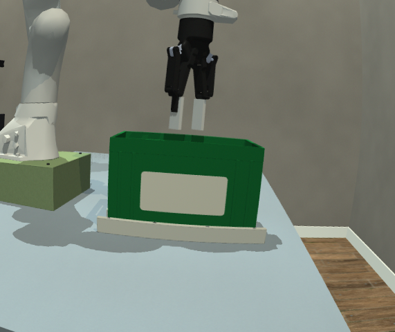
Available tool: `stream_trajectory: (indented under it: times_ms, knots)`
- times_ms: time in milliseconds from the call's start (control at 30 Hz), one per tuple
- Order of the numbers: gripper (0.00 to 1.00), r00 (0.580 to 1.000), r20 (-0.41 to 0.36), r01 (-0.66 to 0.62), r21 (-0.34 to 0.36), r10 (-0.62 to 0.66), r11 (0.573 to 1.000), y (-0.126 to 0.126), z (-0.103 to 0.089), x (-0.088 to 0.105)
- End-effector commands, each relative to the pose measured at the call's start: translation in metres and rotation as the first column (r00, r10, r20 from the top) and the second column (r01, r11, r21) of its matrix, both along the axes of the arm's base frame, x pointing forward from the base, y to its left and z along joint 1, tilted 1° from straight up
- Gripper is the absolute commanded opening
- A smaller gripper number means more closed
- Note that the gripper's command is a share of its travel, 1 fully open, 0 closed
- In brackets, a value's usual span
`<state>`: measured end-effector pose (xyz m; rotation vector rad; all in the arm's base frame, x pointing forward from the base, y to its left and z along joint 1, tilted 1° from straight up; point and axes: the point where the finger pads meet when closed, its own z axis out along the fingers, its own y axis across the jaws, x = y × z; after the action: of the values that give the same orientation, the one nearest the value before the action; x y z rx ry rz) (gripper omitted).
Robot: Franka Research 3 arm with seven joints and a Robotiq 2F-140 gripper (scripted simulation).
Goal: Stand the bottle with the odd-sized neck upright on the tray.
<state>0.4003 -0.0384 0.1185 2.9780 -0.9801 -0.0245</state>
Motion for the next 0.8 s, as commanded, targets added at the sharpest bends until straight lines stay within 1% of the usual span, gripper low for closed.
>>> stream_trajectory:
  times_ms: [0, 767]
  knots:
    - [0.44, 1.000, 0.008, -0.006, 0.005, 0.006, 1.000, 0.0014, -0.0020, 0.0024]
    - [0.44, 1.000, 0.008, -0.006, 0.005, 0.006, 1.000, 0.0014, -0.0053, 0.0024]
